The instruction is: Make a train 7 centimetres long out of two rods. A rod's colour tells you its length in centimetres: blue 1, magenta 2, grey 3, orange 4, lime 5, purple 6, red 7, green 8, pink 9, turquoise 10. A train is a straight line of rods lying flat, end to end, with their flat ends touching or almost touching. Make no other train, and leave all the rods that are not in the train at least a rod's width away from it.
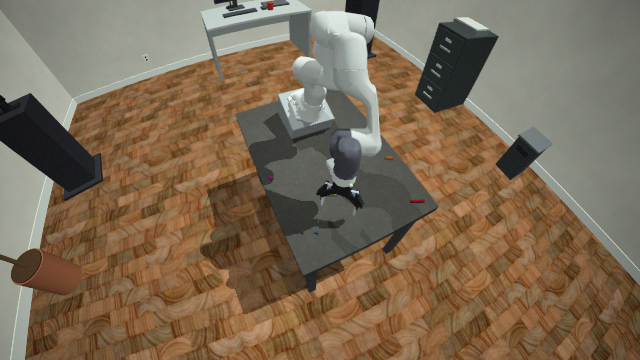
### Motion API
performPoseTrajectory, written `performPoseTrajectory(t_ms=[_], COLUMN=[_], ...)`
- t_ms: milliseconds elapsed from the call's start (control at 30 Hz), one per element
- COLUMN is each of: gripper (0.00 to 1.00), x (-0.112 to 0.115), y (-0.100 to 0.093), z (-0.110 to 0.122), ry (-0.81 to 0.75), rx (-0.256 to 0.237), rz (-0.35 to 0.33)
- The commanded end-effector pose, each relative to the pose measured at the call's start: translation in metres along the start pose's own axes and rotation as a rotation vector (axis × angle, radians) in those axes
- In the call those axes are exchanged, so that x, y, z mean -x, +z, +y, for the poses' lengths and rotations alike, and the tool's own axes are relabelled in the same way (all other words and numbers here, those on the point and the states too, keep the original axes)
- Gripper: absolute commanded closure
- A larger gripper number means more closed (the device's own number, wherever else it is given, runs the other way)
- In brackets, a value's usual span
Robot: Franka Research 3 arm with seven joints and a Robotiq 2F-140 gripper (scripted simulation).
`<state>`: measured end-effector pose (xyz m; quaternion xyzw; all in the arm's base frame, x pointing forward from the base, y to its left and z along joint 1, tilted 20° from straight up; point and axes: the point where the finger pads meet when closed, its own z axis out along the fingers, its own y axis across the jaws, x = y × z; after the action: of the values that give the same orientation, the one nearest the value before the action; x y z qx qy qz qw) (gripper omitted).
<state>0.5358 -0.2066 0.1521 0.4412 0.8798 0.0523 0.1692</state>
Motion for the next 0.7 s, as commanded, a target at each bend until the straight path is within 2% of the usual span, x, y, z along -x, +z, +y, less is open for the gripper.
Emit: performPoseTrajectory(t_ms=[0,133,200,300,333,667], gripper=[0.00,0.00,0.00,0.00,0.00,0.00], x=[0.000,-0.001,-0.018,-0.020,-0.027,-0.049], y=[-0.001,-0.001,0.000,0.000,0.000,0.000], z=[0.000,0.001,0.008,0.009,0.012,0.020], ry=[0.002,-0.007,-0.163,-0.186,-0.247,-0.451], rx=[-0.001,-0.001,-0.002,-0.002,-0.002,-0.003], rz=[0.001,0.001,0.001,0.001,0.002,0.002])
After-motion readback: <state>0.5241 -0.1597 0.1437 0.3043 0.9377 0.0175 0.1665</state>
